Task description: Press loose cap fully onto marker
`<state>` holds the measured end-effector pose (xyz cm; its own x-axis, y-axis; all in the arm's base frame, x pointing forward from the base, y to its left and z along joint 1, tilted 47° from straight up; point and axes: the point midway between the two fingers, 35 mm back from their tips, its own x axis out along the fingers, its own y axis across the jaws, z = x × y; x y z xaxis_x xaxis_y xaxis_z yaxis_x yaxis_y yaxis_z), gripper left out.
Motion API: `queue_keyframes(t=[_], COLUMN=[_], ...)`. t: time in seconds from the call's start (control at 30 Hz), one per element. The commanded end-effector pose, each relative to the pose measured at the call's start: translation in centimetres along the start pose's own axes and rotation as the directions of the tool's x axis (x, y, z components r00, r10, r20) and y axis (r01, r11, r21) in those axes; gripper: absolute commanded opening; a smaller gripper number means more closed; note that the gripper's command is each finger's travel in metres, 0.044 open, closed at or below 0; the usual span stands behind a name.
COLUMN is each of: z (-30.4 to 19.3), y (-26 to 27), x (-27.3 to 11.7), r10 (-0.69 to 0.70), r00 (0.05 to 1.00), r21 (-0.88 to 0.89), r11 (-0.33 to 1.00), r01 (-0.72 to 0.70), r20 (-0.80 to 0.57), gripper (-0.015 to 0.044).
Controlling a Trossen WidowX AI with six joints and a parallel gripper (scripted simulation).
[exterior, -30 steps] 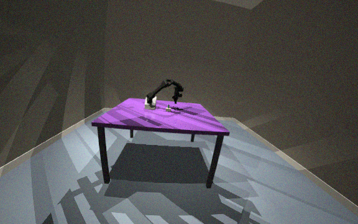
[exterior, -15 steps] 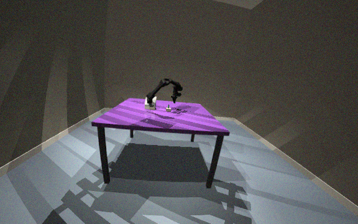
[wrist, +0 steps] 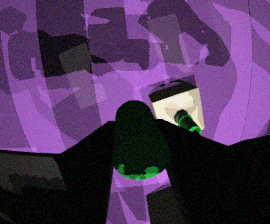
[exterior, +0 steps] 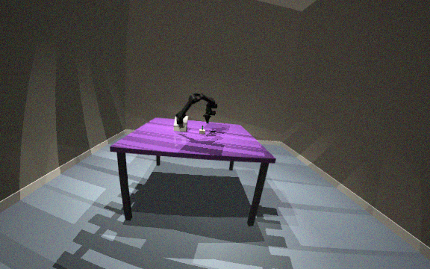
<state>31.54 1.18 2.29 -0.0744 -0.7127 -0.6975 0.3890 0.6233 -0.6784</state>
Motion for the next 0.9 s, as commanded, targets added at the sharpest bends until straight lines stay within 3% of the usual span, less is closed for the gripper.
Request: queue_keyframes(t=[0.0, 0.87], z=[-0.6, -3.3], y=[-1.4, -6.4], x=[-0.1, -0.3], r10=[-0.008, -0.013], r00=[1.000, 1.000], r21=[-0.010, -0.011], r11=[1.000, 1.000], r01=[0.008, 0.013], r20=[0.000, -0.001], gripper=[0.0000, 0.0000])
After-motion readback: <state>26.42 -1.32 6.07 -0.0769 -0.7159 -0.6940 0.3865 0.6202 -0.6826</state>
